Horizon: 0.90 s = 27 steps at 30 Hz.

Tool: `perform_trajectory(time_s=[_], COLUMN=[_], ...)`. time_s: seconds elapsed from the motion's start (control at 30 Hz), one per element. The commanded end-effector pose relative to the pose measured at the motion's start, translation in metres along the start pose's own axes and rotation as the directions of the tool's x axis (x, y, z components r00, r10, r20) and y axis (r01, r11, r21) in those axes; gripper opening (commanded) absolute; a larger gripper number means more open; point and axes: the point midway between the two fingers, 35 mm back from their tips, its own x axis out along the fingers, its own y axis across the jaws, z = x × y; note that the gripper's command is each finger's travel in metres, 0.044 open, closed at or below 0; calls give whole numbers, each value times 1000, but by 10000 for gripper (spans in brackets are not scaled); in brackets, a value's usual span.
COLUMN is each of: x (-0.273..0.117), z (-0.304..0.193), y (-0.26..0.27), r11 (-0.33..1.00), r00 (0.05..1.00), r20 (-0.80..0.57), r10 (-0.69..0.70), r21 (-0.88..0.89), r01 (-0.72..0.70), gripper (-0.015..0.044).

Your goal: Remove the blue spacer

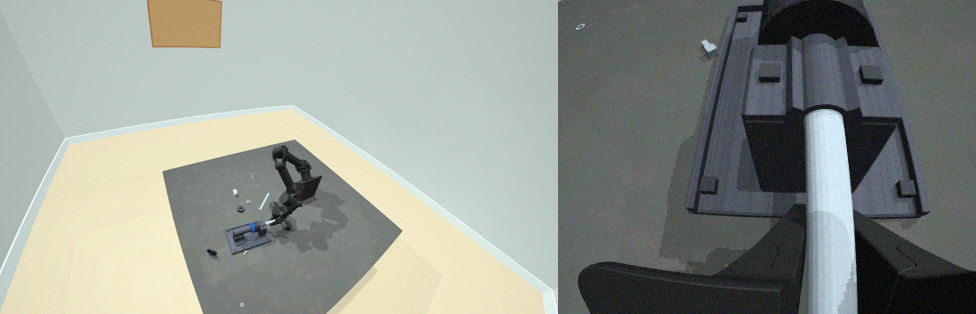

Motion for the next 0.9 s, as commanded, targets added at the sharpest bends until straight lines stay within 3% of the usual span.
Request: perform_trajectory(time_s=[0.0, 0.87], x=[-1, -3], z=[-1, -3], y=[0, 0], r11=[1000, 1000], r00=[1000, 1000], r20=[0, 0], r10=[-3, -3], r21=[3, 2], r01=[3, 3], gripper=[0, 0])
